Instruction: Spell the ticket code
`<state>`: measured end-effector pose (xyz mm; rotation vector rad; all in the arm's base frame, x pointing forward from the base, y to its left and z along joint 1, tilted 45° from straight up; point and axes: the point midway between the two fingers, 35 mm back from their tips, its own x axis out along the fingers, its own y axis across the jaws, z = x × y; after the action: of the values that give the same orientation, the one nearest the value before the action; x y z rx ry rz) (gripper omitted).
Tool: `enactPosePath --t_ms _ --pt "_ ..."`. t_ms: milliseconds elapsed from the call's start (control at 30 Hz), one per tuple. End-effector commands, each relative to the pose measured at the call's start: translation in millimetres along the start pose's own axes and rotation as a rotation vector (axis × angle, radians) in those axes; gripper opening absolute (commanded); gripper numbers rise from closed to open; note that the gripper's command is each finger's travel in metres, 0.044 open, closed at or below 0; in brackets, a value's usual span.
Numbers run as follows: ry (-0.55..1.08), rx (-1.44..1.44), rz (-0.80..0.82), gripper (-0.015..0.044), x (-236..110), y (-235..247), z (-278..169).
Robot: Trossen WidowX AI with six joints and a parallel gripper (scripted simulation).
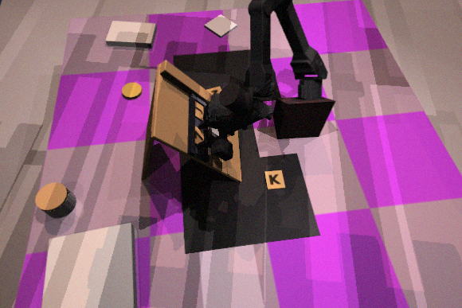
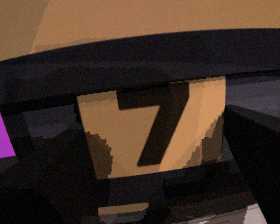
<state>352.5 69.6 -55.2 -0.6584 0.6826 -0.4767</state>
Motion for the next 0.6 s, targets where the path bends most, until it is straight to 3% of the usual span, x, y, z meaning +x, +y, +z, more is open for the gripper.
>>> enactPosePath --t_ms 0,567 --pt "0.002 -0.006 0.002 0.0000 0.1 -2.6 -1.3" --pt "0.002 -0.007 0.002 0.0000 0.2 -13.7 -1.3"
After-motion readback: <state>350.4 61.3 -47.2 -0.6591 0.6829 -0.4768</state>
